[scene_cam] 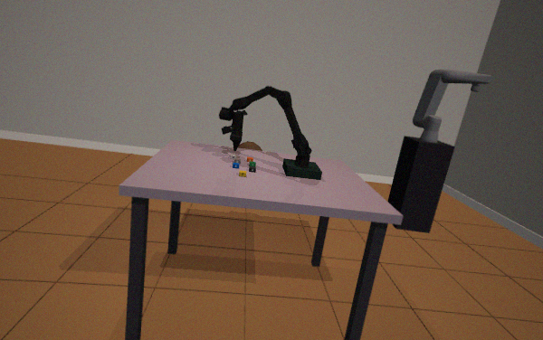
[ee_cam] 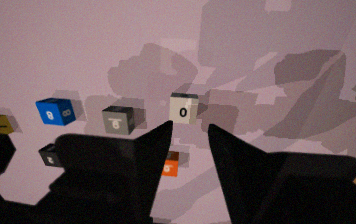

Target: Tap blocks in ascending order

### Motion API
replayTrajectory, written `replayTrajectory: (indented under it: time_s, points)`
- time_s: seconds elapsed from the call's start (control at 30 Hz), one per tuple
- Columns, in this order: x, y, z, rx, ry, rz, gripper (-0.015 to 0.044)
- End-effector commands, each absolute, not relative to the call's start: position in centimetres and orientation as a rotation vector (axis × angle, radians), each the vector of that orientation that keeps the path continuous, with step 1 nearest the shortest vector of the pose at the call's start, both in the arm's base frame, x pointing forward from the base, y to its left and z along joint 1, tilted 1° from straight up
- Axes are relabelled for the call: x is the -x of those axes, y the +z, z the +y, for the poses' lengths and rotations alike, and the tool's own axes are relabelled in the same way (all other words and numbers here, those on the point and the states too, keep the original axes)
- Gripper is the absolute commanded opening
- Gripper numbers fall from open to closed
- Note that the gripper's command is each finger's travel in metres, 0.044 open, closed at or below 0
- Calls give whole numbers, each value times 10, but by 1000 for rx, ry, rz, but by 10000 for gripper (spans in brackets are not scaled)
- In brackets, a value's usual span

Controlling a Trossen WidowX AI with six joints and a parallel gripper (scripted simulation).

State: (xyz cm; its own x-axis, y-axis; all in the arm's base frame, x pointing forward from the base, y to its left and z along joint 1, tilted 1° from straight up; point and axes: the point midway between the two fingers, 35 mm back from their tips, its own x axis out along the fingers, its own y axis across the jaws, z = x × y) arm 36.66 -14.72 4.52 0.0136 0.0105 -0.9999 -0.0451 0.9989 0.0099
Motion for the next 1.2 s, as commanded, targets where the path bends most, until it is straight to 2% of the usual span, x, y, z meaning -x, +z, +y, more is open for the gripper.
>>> replayTrajectory:
  time_s: [0.0, 0.07, 1.17]
  points:
    - [-367, 41, -147, 33, 41, 1545, 59]
    - [-367, 41, -147, 33, 41, 1545, 20]
    - [-368, 11, -147, 33, 41, 1545, 20]
